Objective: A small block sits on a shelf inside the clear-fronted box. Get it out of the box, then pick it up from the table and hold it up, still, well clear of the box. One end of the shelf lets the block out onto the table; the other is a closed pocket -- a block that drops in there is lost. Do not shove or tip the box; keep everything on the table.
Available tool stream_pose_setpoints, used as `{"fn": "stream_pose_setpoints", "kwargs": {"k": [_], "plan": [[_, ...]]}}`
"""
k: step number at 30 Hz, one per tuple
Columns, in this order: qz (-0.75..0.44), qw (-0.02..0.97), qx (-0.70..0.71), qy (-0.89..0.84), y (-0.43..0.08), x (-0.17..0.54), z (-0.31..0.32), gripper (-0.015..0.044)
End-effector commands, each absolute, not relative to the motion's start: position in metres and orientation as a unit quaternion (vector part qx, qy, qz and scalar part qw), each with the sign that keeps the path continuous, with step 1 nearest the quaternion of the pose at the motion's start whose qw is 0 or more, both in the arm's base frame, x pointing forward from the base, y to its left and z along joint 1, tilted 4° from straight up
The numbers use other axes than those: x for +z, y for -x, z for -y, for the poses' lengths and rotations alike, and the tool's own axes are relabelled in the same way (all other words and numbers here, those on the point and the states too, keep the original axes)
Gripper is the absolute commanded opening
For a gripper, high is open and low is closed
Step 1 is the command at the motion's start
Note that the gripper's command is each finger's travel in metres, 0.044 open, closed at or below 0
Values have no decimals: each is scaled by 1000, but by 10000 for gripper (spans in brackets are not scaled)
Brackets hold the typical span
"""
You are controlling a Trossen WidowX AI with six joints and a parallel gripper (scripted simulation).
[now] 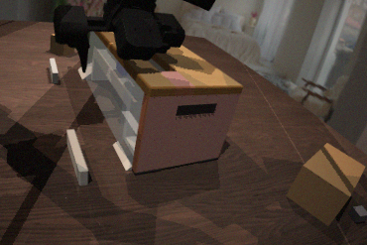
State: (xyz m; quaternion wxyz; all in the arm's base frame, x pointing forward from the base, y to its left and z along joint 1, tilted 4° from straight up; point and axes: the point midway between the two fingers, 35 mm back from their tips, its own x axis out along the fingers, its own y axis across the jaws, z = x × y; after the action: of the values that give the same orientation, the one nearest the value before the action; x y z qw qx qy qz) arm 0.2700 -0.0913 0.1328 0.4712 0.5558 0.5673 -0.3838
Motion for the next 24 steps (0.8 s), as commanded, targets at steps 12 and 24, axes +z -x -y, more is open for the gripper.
{"fn": "stream_pose_setpoints", "kwargs": {"k": [12, 24], "plan": [[-568, 469, -384, -557, -268, 130, 60, 400], [-568, 469, -383, -557, -266, 129, 36, 400]]}}
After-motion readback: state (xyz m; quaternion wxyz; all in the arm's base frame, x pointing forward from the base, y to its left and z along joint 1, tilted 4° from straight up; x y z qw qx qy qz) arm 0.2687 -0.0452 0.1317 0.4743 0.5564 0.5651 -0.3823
